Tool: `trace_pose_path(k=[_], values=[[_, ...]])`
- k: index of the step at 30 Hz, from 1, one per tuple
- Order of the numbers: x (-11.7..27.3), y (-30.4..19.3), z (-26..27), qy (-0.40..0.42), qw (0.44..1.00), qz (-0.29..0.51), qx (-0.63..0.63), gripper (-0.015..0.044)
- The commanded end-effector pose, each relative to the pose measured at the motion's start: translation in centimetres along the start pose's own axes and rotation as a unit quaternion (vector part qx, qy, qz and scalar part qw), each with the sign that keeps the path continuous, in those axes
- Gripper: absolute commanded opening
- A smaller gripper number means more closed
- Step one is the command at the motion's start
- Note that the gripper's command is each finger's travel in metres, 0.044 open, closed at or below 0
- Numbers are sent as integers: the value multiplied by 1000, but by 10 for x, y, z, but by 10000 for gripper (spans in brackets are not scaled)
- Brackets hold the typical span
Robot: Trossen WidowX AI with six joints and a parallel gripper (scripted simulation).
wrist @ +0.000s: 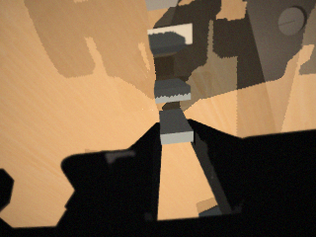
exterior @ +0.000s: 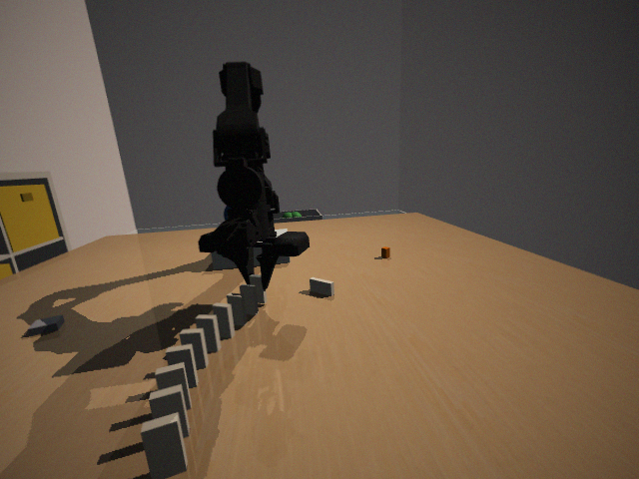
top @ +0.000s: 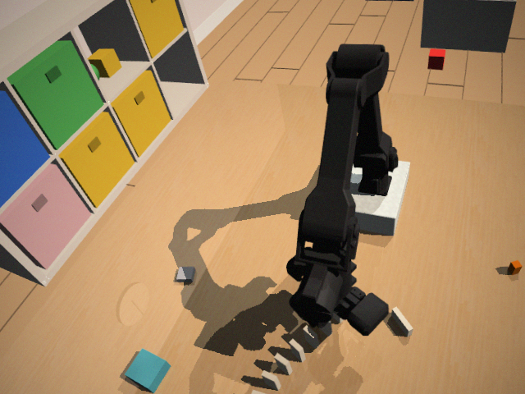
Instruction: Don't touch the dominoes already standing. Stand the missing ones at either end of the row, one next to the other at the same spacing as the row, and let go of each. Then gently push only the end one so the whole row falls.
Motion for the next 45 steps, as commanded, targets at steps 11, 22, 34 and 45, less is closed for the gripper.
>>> trace_pose_path(k=[11,22,34,45], values=[[-1,-1,-1,-1,1000,1,3,370],[71,6,4,0,1000,1,1,440],[124,-4,9,0,999,1,46,440],[55,-82,101,5,807,2,590,440]])
Point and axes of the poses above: the point midway between the two fingers, 35 mm back from their tips, its own x axis back along the fingers, its own z axis across the jaws, y = z × x, the point moved 5 cm from there along x, back along the fingers, and after that the axes turned 9 degrees about -x, right-handed, at the moved point
